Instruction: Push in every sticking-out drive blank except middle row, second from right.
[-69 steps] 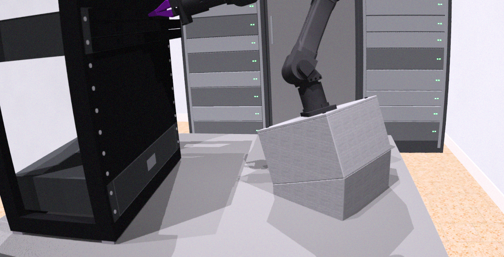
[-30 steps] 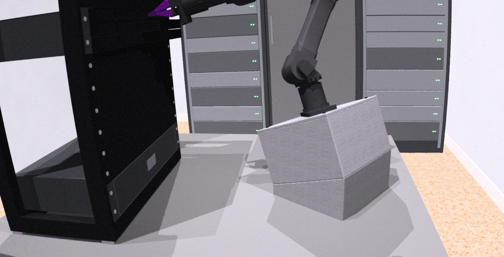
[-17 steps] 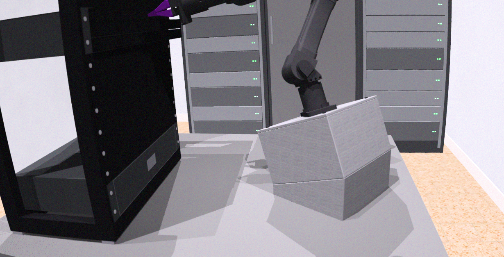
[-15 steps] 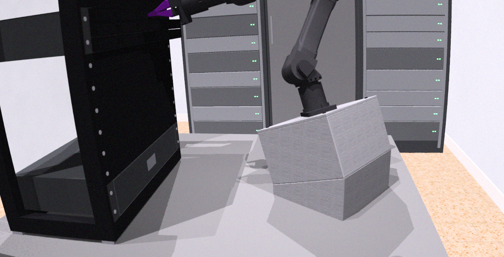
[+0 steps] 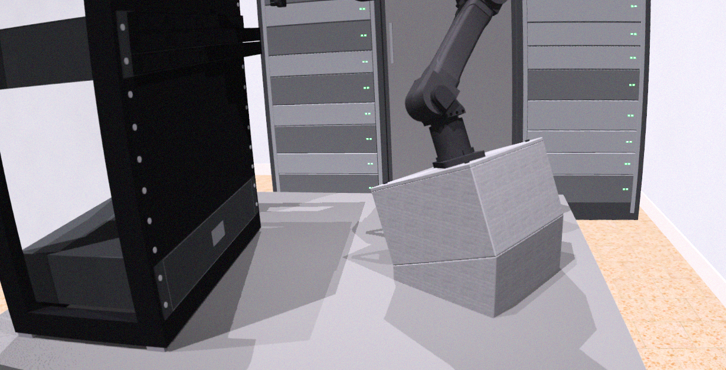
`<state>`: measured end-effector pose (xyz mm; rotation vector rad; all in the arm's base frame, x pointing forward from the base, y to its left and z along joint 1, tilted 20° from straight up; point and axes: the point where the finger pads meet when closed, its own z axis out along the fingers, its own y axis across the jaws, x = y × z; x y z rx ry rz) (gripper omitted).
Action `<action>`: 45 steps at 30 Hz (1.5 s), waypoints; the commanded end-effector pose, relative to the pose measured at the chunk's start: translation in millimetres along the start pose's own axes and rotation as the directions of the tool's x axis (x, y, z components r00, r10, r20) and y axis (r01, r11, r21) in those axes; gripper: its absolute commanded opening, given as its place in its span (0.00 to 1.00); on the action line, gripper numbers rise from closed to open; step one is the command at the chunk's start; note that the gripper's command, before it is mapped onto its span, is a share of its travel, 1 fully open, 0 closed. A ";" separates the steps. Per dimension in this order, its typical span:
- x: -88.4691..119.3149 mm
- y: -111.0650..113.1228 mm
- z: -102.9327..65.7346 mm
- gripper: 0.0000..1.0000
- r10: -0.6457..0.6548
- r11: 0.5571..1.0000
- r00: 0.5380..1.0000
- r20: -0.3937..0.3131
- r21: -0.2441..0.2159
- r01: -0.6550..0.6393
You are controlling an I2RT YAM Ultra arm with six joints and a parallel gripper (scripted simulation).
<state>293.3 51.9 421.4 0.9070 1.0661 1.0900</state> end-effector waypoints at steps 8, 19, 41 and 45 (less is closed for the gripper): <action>-3.4 0.7 -54.4 0.00 -0.011 1.000 1.000 0.023 -0.009 0.012; -7.7 8.3 -61.3 0.00 0.004 1.000 1.000 0.029 -0.020 -0.004; -13.2 -15.2 -62.1 0.00 -0.022 1.000 1.000 0.022 0.007 0.022; -17.6 -17.5 -63.0 0.00 -0.019 1.000 1.000 0.024 0.005 0.019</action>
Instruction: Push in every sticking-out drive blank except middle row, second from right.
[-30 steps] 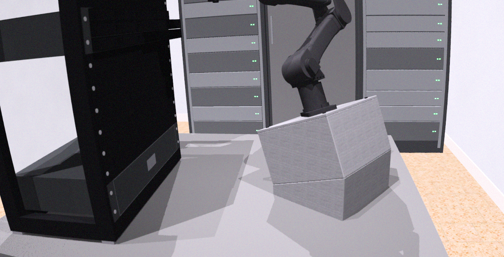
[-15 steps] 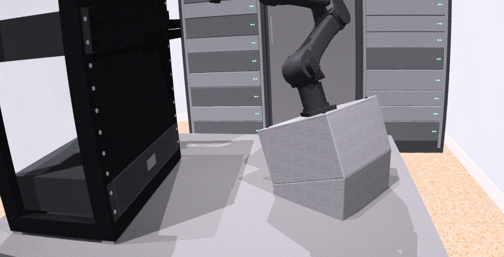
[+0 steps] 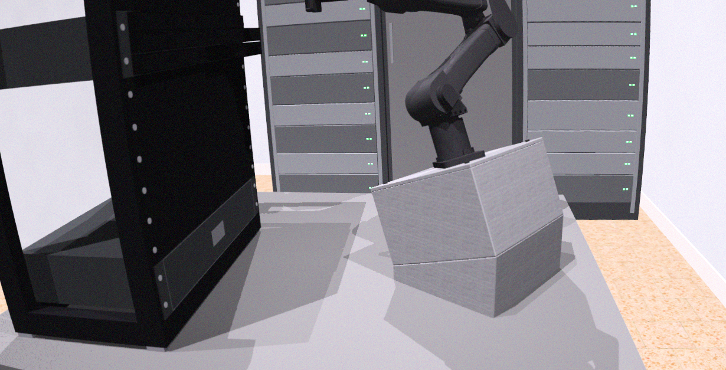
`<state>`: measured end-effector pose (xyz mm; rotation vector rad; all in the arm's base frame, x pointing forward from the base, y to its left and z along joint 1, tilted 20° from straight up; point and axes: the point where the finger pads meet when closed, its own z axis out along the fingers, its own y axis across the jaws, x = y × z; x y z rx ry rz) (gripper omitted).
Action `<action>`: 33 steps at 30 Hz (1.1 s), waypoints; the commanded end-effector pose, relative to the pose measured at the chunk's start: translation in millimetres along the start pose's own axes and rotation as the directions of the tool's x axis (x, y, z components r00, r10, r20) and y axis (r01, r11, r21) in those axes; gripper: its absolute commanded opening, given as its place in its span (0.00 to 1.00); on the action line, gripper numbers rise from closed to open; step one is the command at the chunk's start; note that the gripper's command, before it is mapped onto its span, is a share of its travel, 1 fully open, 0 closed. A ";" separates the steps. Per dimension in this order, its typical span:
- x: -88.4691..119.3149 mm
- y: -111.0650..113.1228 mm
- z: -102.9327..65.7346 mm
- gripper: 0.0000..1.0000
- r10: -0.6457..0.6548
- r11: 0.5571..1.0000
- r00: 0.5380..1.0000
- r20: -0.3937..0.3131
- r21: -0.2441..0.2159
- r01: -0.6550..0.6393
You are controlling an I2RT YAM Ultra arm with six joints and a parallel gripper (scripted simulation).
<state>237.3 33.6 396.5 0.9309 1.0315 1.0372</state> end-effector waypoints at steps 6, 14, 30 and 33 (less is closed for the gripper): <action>-4.8 -12.4 -4.7 0.00 -0.003 1.000 0.999 -0.036 -0.003 0.002; -16.5 -26.1 -6.5 0.00 0.000 1.000 0.999 -0.036 -0.001 0.000; -37.4 -50.2 -9.5 0.00 0.006 1.000 0.999 -0.035 0.002 -0.005; -41.9 -55.2 -10.1 0.00 0.007 1.000 0.999 -0.035 0.002 -0.007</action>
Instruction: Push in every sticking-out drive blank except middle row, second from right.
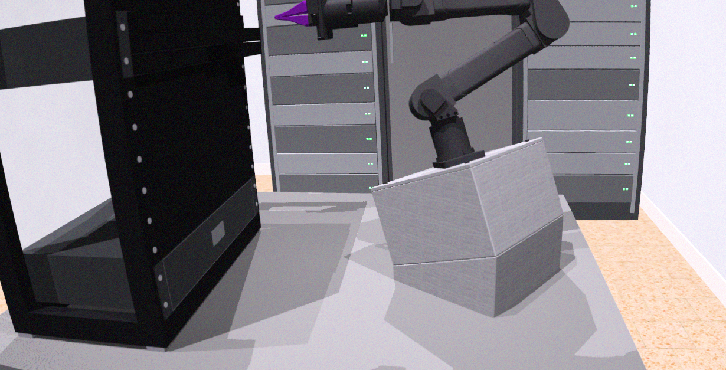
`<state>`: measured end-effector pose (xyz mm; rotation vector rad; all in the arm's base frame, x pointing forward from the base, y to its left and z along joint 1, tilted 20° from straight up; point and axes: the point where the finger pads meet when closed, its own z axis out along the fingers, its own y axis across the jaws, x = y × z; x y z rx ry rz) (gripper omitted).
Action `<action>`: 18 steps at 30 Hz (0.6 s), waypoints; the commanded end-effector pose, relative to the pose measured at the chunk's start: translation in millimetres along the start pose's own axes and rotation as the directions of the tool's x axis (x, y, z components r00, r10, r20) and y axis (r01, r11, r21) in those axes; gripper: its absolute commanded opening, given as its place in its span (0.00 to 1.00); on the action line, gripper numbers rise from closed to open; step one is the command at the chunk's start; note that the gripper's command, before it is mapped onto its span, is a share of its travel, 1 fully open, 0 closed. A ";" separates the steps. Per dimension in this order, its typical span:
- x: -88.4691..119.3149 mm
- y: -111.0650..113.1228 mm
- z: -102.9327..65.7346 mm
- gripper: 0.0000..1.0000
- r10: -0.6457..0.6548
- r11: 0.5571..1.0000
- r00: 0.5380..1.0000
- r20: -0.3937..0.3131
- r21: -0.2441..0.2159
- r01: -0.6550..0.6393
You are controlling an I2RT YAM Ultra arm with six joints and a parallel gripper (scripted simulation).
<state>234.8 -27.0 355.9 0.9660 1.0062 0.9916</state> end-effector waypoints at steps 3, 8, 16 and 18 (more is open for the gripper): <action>4.9 2.4 -5.6 0.00 0.014 0.999 0.996 -0.083 -0.034 -0.017; -2.2 -6.2 -5.6 0.00 0.013 0.999 0.997 -0.080 -0.046 -0.016; -13.9 -22.9 -4.7 0.00 0.015 0.999 0.996 -0.083 -0.033 -0.018; -15.6 -27.0 -3.4 0.00 0.019 0.999 0.996 -0.084 -0.025 -0.021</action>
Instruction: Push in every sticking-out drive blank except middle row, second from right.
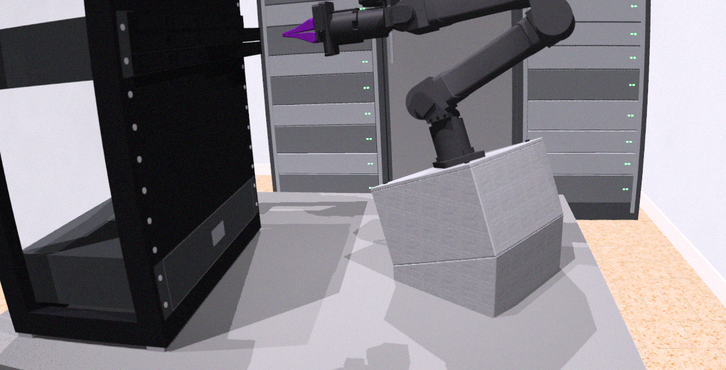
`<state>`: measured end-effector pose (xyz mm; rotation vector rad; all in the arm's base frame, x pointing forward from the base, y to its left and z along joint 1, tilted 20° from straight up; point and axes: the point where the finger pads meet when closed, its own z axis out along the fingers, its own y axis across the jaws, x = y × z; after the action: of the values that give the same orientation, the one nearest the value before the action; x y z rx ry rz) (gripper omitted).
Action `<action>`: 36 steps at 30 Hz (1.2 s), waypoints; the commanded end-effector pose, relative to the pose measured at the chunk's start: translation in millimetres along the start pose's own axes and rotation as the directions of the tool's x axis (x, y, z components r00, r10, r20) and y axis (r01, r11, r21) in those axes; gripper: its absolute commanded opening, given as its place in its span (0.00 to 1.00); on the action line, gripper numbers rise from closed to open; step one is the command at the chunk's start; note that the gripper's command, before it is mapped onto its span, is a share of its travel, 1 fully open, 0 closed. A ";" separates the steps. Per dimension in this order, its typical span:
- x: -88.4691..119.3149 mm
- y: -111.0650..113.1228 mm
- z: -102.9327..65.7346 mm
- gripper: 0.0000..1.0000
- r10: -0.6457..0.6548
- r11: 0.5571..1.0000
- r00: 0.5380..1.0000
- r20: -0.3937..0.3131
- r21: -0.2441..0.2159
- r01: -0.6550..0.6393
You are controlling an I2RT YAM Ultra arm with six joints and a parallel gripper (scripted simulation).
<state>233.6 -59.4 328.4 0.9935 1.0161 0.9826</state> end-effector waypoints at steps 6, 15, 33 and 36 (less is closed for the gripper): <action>1.6 -5.2 0.0 0.00 0.019 0.999 0.996 -0.089 -0.038 -0.023; -11.2 -18.7 -1.4 0.00 0.022 0.999 0.996 -0.088 -0.040 -0.026; -22.6 -31.1 -2.8 0.00 0.025 0.999 0.996 -0.087 -0.041 -0.028; -23.4 -23.1 -2.3 0.00 0.012 0.998 0.996 -0.087 -0.055 -0.016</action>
<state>230.4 -87.9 304.4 0.9520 1.0457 1.0649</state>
